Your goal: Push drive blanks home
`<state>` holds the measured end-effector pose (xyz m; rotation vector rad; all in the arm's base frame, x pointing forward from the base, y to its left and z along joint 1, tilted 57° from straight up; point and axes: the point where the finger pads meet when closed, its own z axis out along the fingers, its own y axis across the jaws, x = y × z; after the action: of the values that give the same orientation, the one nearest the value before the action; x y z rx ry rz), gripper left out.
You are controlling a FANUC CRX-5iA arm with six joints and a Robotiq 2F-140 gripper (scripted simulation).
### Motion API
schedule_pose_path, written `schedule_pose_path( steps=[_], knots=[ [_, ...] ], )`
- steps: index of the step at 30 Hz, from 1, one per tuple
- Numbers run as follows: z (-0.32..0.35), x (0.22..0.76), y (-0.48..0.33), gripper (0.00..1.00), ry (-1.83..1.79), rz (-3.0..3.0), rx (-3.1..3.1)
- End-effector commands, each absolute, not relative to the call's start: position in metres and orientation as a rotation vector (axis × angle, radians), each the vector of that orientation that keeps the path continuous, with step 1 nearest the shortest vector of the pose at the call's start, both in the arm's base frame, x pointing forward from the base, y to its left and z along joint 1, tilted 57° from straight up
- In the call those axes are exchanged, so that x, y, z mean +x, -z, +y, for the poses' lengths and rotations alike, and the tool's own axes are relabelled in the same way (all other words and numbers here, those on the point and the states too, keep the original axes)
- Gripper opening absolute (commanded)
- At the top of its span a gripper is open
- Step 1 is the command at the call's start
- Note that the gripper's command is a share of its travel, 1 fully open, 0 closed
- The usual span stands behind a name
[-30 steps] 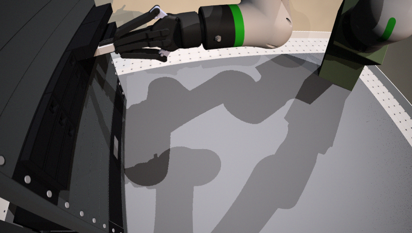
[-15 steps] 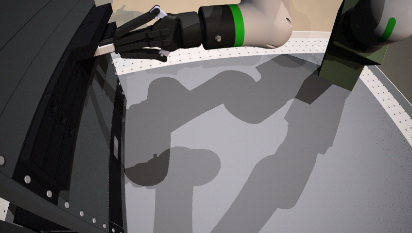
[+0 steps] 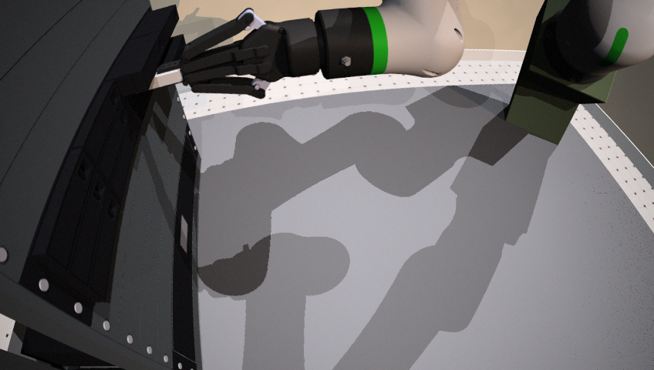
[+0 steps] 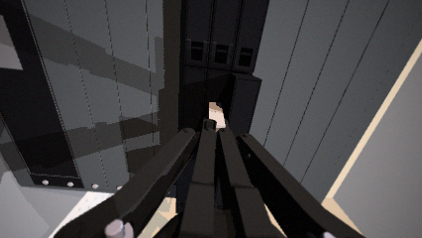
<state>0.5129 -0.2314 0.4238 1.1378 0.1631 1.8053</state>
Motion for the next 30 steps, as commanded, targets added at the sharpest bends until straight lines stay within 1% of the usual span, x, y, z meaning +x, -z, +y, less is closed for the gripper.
schedule_pose_path(
  steps=[1,10,18,30],
  knots=[
    [-0.233,0.513,-0.425,0.0,-1.804,0.161,1.137],
    [-0.231,0.51,-0.422,0.0,-1.804,0.161,1.137],
    [-0.217,0.48,-0.4,0.0,-1.804,0.161,1.137],
    [-0.204,0.452,-0.379,0.0,-1.804,0.161,1.137]
  ],
)
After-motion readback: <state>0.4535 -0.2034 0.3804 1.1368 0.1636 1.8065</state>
